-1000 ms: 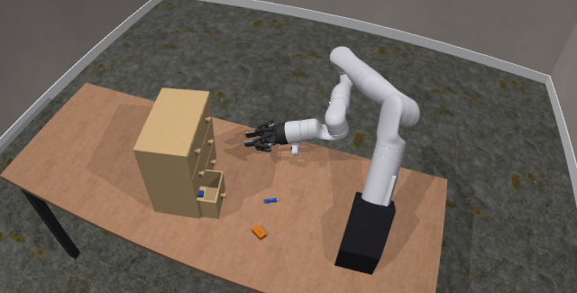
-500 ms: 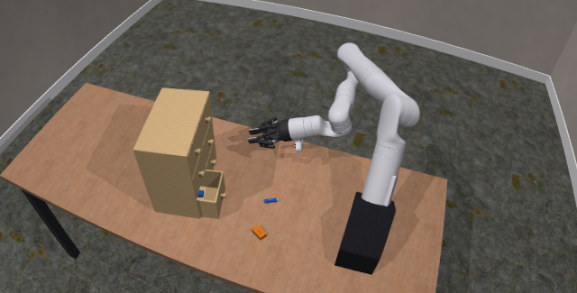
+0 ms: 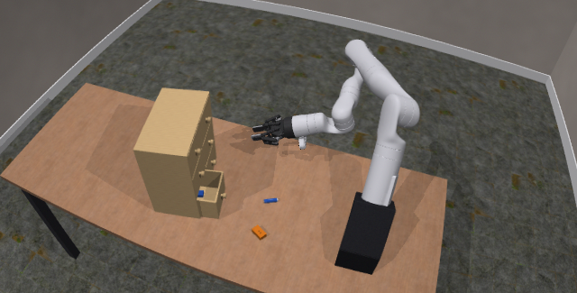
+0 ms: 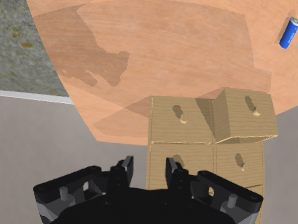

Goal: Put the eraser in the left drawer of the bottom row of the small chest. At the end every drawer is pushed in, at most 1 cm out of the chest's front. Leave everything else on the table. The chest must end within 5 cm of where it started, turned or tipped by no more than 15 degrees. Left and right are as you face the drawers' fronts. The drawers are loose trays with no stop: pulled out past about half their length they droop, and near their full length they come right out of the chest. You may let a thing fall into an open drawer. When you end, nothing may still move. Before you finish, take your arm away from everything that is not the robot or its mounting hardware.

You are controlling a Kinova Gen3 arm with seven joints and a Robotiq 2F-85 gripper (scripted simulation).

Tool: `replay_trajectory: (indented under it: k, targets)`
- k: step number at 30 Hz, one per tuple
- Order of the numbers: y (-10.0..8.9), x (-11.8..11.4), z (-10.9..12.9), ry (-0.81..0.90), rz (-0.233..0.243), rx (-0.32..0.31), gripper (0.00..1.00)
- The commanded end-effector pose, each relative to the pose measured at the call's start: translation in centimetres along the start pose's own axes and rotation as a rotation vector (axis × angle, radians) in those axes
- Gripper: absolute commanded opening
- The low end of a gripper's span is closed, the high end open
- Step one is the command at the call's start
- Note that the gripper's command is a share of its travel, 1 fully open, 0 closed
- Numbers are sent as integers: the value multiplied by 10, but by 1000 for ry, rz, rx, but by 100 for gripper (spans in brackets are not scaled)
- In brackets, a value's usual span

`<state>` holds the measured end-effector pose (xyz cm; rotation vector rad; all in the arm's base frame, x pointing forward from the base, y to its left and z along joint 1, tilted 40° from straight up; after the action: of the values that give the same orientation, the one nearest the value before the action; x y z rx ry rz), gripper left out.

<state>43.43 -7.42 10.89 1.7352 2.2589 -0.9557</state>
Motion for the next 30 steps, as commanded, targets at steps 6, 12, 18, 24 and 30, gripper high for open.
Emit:
replay_trajectory:
  k: [6, 12, 18, 24, 30]
  targets:
    - [-7, -11, -1, 4, 4, 1, 38]
    - [-11, -19, -1, 3, 6, 0, 38]
    - [-15, -26, -1, 3, 7, 0, 38]
    - [-17, -31, -1, 2, 7, 1, 38]
    - [-21, -37, -1, 2, 7, 1, 38]
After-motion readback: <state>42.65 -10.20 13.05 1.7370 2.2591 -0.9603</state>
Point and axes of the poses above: the point where the finger pads meet when closed, its own y axis out along the fingers, its own x axis across the jaws, z = x × y, the point moved 5 cm from there along -y, back along the fingers, and after that the axes turned 12 degrees about y, right-handed, at the moved point
